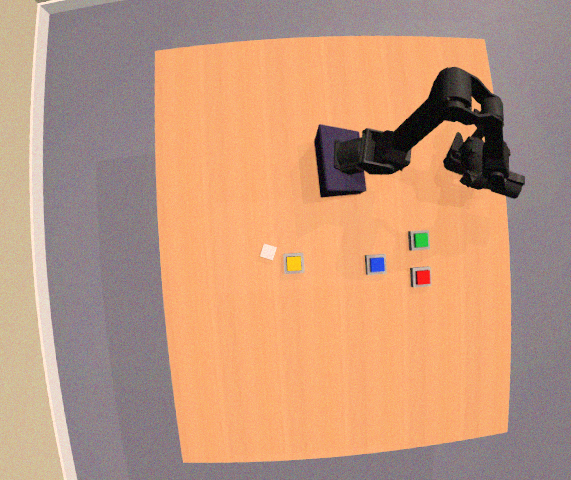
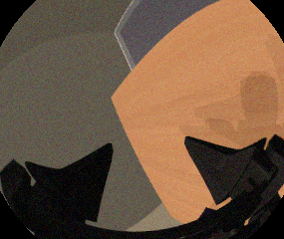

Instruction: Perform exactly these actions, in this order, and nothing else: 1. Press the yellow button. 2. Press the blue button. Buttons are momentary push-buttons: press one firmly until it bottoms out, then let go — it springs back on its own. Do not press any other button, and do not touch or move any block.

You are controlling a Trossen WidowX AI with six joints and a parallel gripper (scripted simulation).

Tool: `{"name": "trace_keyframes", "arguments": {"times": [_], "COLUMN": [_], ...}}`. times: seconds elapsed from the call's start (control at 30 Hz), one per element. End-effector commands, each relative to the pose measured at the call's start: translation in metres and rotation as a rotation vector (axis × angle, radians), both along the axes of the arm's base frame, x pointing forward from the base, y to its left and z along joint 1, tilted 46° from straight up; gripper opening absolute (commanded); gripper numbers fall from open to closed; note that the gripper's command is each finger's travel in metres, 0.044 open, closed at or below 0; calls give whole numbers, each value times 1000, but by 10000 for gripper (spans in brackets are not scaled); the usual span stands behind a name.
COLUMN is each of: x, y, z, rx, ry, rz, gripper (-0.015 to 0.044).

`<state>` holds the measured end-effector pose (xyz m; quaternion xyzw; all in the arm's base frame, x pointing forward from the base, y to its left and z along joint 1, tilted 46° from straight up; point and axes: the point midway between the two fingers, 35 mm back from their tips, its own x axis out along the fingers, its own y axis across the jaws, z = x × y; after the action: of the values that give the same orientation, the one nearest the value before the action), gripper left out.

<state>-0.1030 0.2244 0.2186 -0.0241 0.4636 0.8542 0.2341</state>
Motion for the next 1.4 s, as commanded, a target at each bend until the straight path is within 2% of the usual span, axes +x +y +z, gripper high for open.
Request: {"name": "trace_keyframes", "arguments": {"times": [0.0,0.13,0.33,0.6,0.83,1.0,1.17,1.37], "x": [1,28,120,240,333,374,387,368], "y": [1,19,49,35,-32,-102,-180,-268], "z": [0,-7,-32,-81,-136,-177,-218,-263], "rx": [0,2,-43,-227,-437,-581,-699,-787], "ry": [-2,-53,-203,-285,-273,-214,-114,49], "rz": [-4,-109,-389,-675,-895,-1021,-1122,-1215], "gripper": [400,400,400,400,400,400,400,400]}}
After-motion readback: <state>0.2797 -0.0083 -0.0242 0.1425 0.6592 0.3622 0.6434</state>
